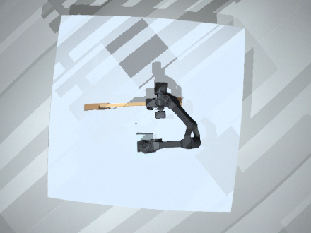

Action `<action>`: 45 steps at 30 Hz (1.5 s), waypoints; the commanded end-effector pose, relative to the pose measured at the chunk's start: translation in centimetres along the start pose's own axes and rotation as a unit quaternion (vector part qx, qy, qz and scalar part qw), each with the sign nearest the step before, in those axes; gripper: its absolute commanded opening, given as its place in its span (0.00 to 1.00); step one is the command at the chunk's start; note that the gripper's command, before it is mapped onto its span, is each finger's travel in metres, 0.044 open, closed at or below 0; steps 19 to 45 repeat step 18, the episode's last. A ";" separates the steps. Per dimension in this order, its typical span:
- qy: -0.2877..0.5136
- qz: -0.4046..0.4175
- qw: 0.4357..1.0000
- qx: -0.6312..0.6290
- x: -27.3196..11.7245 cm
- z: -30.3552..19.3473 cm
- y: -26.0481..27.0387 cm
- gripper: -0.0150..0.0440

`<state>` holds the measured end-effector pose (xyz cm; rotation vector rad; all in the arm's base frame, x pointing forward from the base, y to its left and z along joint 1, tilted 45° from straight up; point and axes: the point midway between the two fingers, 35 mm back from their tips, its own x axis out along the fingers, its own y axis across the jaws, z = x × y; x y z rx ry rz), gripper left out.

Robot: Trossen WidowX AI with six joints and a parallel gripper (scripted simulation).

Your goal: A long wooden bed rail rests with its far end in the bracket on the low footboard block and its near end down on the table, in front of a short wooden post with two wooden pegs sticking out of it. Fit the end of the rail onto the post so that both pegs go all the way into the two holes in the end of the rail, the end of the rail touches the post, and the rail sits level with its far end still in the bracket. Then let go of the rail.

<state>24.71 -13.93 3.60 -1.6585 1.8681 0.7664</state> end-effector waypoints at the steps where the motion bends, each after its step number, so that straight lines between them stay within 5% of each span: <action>1: -0.001 -0.002 1.000 0.000 -1.0 1.1 -0.1 1.00; 45: 0.000 -0.004 1.000 0.000 -3.0 3.0 0.0 1.00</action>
